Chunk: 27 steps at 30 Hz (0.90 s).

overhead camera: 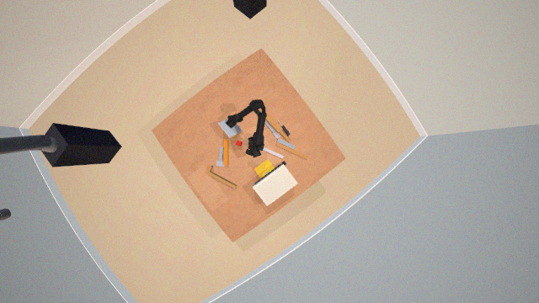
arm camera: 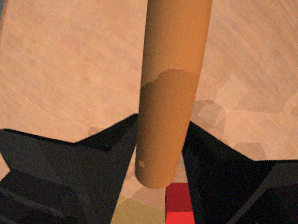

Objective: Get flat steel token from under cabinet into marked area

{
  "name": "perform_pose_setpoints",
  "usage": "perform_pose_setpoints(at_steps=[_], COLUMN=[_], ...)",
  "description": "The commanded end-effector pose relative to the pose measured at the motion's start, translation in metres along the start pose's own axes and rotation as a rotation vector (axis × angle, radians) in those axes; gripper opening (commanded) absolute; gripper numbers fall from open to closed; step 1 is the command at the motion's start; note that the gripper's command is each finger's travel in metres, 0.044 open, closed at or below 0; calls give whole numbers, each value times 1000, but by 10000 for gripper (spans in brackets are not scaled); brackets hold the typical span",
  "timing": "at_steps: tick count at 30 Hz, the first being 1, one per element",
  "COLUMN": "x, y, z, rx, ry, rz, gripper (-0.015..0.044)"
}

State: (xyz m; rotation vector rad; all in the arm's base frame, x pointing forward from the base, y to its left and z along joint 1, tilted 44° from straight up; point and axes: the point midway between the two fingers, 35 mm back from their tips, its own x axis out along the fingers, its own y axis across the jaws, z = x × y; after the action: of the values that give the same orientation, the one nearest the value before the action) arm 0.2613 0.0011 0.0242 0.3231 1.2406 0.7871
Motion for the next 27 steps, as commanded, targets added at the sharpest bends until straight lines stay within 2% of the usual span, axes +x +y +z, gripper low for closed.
perform_pose_setpoints(at_steps=[1, 27], x=[-5, -5], y=[-7, -34], z=[1, -12], rx=[-8, -8], ry=[-19, -19], rz=[-11, -12], gripper=[0, 0])
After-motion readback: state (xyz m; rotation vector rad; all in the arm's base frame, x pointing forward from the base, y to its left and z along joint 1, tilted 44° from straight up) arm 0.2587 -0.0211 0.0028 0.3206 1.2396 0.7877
